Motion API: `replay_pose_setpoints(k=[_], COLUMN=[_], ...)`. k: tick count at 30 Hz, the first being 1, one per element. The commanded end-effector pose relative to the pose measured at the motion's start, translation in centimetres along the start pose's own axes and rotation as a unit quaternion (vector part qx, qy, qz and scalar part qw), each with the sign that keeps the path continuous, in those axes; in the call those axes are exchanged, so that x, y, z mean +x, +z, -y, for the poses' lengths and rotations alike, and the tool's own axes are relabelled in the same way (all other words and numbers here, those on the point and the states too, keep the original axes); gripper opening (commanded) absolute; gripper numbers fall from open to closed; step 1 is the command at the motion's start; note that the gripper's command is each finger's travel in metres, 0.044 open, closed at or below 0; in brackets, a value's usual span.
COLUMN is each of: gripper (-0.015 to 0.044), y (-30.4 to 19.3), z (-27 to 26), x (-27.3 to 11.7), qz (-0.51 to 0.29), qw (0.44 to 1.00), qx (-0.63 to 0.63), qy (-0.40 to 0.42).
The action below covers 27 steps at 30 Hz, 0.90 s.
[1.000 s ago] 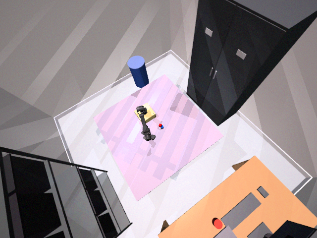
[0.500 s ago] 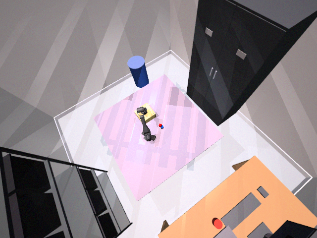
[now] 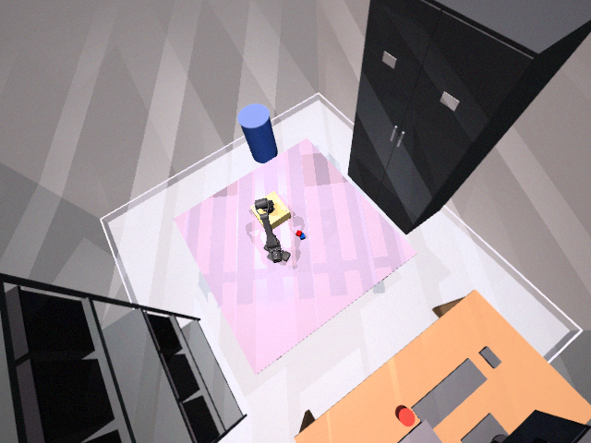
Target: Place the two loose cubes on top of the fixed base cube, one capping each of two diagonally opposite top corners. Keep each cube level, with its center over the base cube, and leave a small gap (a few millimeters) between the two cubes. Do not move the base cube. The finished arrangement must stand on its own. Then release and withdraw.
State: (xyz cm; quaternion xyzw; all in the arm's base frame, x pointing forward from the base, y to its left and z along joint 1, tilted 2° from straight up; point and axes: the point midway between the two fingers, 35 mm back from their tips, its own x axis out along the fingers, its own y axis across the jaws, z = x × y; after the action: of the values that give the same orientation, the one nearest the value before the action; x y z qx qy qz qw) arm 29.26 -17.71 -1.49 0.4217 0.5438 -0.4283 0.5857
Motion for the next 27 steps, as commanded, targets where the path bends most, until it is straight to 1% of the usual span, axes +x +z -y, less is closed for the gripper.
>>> replay_pose_setpoints(k=[1, 27], gripper=[0.0105, 0.0105], y=[0.3, 0.1], z=[-0.3, 0.0], x=[-1.3, -9.6], qz=[0.004, 0.004], qw=[1.000, 1.000], qx=[0.001, 0.001], qy=[0.005, 0.005])
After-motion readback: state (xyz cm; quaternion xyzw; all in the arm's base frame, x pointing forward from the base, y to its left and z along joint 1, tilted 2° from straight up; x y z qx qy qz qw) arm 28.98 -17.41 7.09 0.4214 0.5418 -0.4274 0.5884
